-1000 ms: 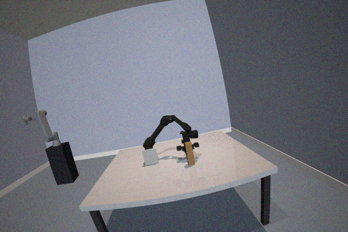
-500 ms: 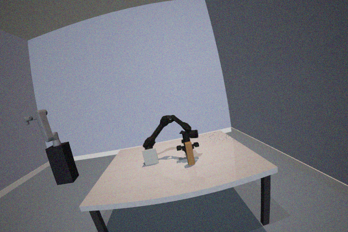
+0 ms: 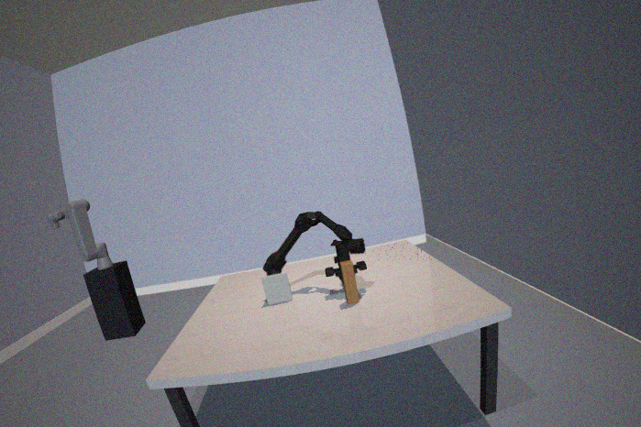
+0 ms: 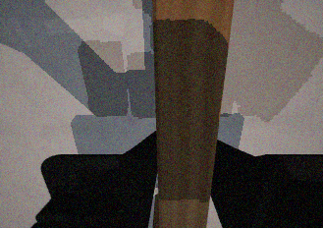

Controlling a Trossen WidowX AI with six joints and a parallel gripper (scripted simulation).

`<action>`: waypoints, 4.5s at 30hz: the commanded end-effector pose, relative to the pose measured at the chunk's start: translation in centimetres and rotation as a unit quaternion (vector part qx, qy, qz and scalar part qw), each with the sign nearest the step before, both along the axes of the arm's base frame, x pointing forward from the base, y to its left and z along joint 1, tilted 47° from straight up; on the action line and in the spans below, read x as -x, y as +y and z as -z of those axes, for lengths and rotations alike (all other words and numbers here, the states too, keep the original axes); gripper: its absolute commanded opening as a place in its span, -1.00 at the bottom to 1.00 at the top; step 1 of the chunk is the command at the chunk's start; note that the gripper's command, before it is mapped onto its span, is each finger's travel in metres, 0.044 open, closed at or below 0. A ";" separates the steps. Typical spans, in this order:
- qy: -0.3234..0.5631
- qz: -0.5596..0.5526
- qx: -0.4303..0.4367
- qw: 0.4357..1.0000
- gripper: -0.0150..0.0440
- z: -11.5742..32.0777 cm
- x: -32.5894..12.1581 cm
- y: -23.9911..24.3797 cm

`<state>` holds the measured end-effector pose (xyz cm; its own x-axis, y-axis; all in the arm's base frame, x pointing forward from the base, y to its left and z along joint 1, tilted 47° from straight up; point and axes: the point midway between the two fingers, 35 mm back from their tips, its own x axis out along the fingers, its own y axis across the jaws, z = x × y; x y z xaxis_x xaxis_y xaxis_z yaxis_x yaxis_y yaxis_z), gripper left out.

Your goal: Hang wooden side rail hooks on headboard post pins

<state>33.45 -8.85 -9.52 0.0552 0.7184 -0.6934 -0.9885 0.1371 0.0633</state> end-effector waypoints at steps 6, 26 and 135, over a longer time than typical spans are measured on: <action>-0.002 0.001 0.002 1.000 -0.49 -0.2 0.1 -0.5; -0.002 0.001 0.002 1.000 -0.49 -0.4 0.1 -0.7; -0.002 0.001 0.002 1.000 -0.49 -0.7 0.3 -1.7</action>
